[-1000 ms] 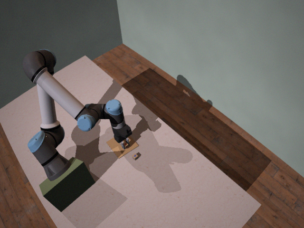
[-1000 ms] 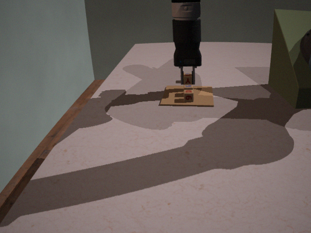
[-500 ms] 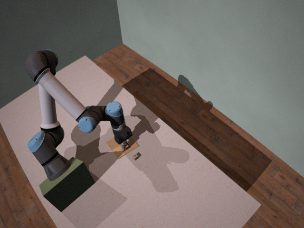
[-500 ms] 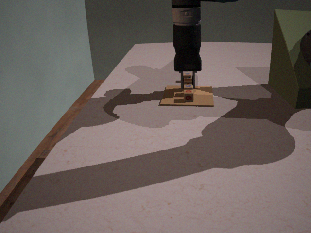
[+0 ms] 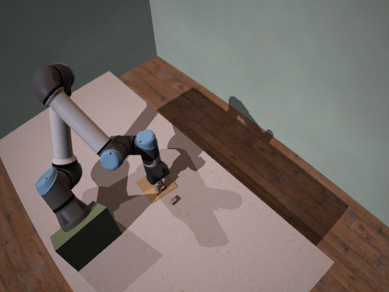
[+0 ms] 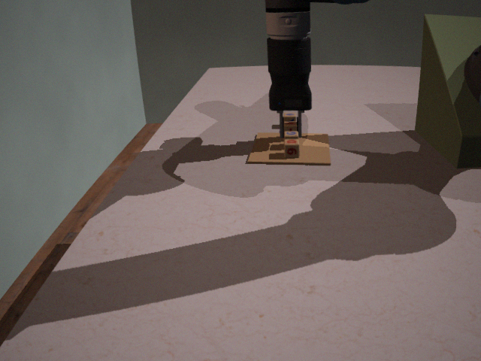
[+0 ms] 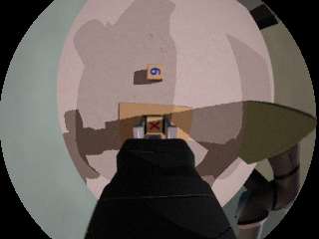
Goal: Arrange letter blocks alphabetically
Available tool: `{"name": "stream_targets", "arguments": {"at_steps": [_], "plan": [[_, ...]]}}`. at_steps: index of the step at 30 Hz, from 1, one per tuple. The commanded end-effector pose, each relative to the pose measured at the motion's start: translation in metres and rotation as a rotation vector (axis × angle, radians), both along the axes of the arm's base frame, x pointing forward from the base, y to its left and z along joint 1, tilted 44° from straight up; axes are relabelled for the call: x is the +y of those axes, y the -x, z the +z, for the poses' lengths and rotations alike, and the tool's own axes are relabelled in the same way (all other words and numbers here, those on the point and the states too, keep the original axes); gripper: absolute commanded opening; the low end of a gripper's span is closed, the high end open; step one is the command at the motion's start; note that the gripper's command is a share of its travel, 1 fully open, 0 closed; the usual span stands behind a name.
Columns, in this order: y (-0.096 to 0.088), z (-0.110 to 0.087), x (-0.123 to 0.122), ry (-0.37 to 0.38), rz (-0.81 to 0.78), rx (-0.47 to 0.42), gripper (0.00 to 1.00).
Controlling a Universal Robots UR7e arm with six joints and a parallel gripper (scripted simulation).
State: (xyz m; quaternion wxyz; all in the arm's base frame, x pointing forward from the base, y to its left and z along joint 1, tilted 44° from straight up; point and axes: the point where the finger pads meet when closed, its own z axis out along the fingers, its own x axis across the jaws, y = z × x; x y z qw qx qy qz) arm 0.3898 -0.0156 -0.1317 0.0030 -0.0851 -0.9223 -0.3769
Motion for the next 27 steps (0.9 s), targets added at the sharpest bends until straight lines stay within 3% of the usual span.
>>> {"name": "stream_targets", "arguments": {"at_steps": [1,27], "plan": [[-0.0003,0.0001,-0.0005,0.001,-0.001,-0.001,0.49],[-0.0005,-0.0017,0.0012,0.001,-0.001,-0.001,0.49]]}}
